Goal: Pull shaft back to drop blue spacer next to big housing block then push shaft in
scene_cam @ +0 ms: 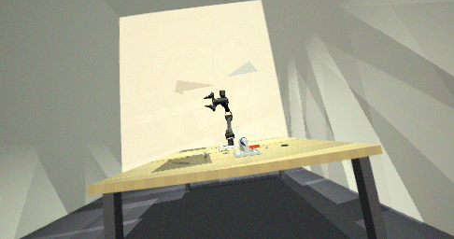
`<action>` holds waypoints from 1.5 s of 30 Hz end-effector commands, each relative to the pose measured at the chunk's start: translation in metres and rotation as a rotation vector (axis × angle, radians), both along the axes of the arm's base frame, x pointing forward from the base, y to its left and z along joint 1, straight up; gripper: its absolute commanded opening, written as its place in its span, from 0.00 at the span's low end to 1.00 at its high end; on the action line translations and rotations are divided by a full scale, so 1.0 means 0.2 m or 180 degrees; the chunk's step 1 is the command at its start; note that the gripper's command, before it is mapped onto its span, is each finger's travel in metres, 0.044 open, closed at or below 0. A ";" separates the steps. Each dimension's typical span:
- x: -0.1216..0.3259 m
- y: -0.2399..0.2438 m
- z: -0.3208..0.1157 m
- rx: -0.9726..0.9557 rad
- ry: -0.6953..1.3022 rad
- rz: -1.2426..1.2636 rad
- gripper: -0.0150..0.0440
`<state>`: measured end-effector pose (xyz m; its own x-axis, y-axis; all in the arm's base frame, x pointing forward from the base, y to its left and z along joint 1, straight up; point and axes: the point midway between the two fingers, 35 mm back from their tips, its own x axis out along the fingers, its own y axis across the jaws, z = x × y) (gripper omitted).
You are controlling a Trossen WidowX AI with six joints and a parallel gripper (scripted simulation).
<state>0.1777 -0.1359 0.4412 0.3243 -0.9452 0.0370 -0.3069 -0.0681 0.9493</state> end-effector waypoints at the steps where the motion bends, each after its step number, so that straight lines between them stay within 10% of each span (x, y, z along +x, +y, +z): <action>1: 0.01 0.00 0.00 -0.0005 0.0022 0.0013 0.98; 24: 1.12 0.83 -0.75 -0.1834 0.4865 0.3433 1.00; 37: 1.00 1.44 -1.53 -0.3167 0.6769 0.6938 1.00; 45: 0.96 1.44 -1.56 -0.3207 0.6788 0.7141 1.00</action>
<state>0.3718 0.1531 0.1268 0.0284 -0.0033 -0.9996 -0.1970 0.9804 -0.0088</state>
